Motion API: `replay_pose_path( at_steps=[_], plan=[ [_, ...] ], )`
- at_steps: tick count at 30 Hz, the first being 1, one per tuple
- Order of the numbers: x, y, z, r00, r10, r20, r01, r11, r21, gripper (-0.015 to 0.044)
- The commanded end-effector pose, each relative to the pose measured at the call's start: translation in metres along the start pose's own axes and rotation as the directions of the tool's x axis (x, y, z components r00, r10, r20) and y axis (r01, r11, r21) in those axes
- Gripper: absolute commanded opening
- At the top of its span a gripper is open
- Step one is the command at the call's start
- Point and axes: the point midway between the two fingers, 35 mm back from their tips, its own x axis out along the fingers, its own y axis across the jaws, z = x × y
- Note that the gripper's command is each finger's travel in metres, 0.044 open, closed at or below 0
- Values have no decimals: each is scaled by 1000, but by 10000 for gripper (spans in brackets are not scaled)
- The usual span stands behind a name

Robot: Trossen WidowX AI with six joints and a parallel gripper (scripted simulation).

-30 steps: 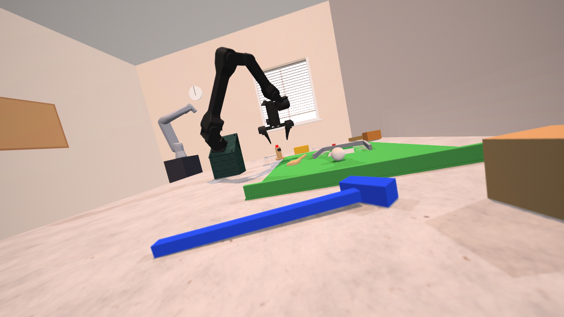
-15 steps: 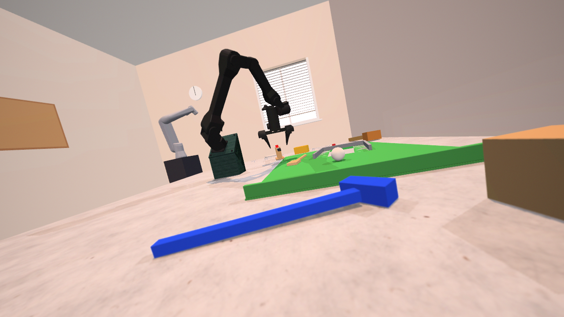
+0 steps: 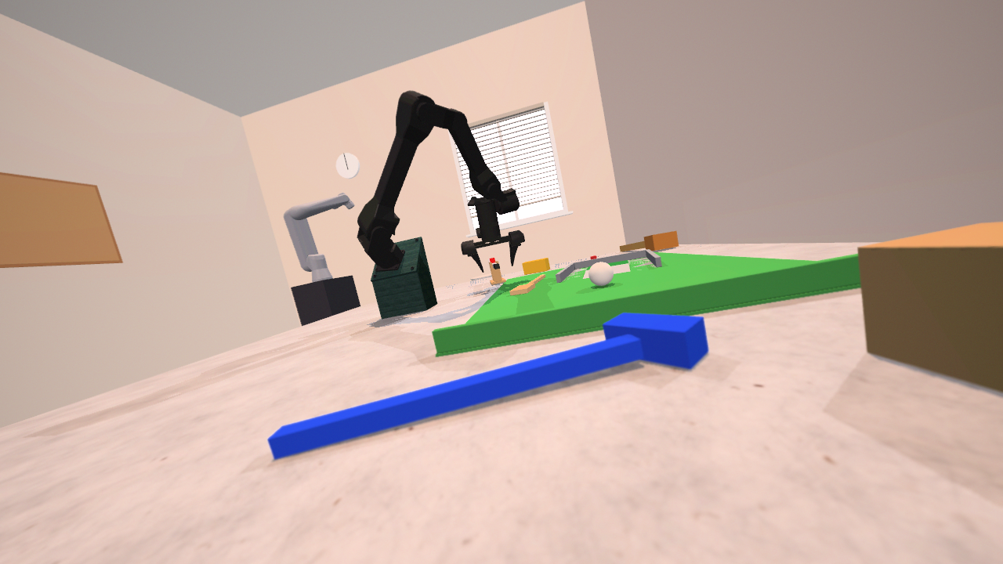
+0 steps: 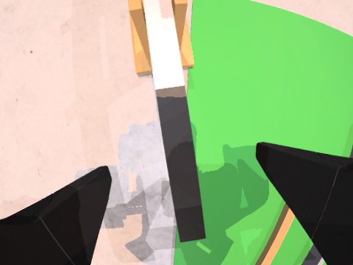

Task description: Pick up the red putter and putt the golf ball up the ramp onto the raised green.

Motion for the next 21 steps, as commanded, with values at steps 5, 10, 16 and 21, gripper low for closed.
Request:
replay_pose_path(
  at_steps=[5,10,16,21],
  plan=[
    [13,2,-5,1000,3,-8,-3,1000,-5,440],
    [21,2,-7,1000,3,-9,-3,1000,-5,440],
    [23,2,-8,1000,4,-9,-4,1000,-5,440],
    [20,0,-6,1000,1,-1,-1,1000,2,309]
  ],
)
